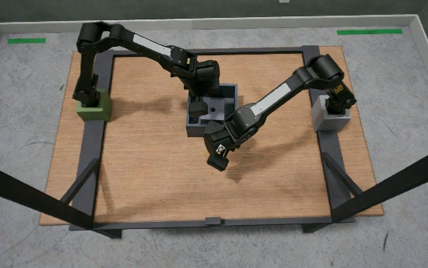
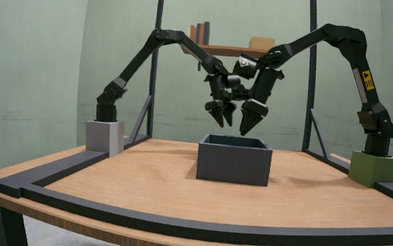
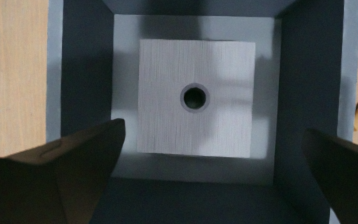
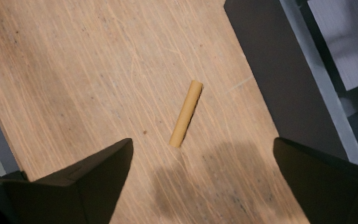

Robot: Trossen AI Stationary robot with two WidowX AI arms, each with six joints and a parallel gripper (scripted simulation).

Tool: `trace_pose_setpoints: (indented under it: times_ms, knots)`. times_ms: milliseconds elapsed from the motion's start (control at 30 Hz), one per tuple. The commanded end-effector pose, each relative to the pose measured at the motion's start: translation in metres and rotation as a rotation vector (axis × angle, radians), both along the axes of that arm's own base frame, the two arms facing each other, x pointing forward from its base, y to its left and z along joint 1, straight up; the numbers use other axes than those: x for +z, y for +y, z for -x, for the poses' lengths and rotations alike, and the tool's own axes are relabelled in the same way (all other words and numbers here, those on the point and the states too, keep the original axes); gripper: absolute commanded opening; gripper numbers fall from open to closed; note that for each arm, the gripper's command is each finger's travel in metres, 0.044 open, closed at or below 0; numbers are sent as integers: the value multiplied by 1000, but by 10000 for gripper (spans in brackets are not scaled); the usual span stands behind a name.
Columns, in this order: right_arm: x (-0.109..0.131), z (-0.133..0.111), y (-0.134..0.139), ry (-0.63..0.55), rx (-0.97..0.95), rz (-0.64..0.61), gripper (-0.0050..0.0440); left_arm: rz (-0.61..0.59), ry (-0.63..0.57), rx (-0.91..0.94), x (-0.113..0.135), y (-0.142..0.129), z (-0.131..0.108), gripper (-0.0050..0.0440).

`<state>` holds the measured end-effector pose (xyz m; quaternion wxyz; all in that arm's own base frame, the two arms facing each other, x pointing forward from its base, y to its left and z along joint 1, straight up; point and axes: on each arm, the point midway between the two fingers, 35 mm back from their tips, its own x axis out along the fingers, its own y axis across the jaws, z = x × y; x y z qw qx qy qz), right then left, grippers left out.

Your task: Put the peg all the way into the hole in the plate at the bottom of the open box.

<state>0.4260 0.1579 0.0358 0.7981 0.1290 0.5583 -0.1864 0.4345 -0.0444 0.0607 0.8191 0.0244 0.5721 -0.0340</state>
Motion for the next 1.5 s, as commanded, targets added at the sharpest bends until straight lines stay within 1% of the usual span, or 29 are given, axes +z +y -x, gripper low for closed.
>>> trace_pose_setpoints:
  times_ms: [0, 100, 267, 300, 500, 567, 900, 1067, 1133, 1233, 1333, 1467]
  knots:
    - [9, -6, 5, -21, 22, -9, 368, 7, -39, -2, 15, -4, 0, 440]
    - [6, -5, 7, 2, 103, 24, 296, 7, -69, -21, 24, -11, 7, 440]
    - [-1, -5, 11, 76, 373, 136, 176, 17, -161, -80, 49, -34, 30, 440]
    - [-3, -5, 12, 90, 419, 154, 170, 20, -175, -90, 53, -37, 34, 440]
    - [-10, -5, 16, 167, 691, 261, 170, 37, -257, -143, 71, -54, 58, 440]
    - [-10, -5, 16, 167, 691, 261, 170, 37, -257, -143, 71, -54, 58, 440]
    - [-24, -3, 25, 303, 1168, 451, 170, 77, -395, -232, 94, -77, 102, 440]
    - [-31, -2, 29, 369, 1397, 542, 170, 99, -453, -269, 100, -84, 121, 440]
    - [-31, -2, 29, 369, 1397, 542, 170, 99, -453, -269, 100, -84, 121, 440]
    - [-35, -2, 32, 404, 1533, 598, 170, 113, -486, -290, 103, -88, 132, 440]
    - [-45, 4, 32, 473, 1700, 656, 170, 130, -524, -314, 106, -92, 144, 440]
    - [-52, 6, 34, 528, 1883, 726, 170, 149, -565, -339, 107, -95, 157, 440]
